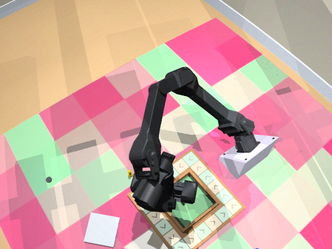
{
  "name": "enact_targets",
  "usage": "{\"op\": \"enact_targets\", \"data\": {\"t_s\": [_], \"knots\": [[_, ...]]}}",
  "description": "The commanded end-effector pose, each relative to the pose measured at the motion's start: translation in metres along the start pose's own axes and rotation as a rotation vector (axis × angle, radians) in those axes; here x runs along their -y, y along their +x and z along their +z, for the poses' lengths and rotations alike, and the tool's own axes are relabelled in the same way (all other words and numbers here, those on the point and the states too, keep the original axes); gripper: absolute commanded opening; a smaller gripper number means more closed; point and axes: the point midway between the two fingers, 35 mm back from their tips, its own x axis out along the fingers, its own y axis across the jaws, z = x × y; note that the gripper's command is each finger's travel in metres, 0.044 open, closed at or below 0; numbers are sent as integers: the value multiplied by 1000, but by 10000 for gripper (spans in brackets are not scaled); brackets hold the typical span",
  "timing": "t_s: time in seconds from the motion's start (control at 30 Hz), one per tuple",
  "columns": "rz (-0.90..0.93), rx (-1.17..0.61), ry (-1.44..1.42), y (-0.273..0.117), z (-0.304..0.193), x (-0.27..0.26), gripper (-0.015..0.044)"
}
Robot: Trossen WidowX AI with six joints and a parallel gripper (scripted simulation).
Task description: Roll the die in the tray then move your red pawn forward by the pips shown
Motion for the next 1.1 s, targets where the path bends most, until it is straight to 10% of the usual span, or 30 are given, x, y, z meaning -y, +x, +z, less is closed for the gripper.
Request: {"op": "enact_targets", "data": {"t_s": [0.0, 1.07], "knots": [[-47, -14, 640, 14, 12, 57, 200], [-54, -14, 722, 52, 13, 64, 200]]}}
